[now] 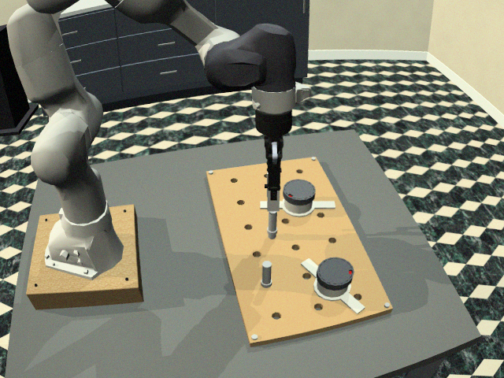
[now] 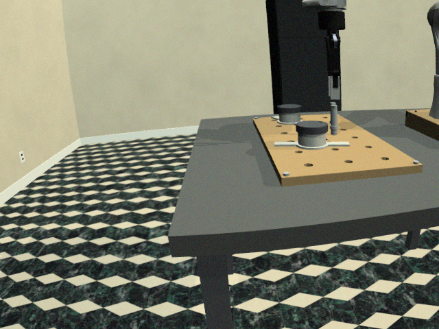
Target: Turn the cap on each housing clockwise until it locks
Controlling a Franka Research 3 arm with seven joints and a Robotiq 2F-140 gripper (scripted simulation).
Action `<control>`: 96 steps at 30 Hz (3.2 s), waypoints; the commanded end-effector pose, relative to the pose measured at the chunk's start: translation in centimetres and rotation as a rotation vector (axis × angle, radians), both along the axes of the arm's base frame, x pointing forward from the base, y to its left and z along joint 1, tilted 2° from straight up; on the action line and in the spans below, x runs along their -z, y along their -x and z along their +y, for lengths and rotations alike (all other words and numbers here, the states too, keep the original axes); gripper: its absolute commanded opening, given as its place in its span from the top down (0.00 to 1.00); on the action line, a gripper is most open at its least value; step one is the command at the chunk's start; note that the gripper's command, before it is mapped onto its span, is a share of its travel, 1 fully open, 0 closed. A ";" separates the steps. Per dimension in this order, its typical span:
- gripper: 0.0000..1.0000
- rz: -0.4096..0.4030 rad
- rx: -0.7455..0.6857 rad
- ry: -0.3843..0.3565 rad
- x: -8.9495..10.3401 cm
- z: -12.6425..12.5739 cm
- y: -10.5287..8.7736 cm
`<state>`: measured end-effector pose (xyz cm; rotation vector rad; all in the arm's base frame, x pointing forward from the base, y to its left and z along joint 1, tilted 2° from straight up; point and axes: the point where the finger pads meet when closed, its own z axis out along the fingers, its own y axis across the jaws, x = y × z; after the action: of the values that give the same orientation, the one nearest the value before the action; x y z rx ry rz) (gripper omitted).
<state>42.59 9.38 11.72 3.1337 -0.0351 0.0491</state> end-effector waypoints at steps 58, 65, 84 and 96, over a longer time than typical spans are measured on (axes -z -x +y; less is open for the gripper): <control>0.64 0.005 -0.222 -0.037 3.6 0.1 -0.1; 0.64 0.005 -0.222 -0.037 4.7 0.1 -0.1; 0.64 0.005 -0.222 -0.037 6.6 0.1 -0.2; 0.64 0.005 -0.222 -0.037 7.2 0.1 -0.2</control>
<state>42.79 9.49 4.67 3.1612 0.3174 0.0363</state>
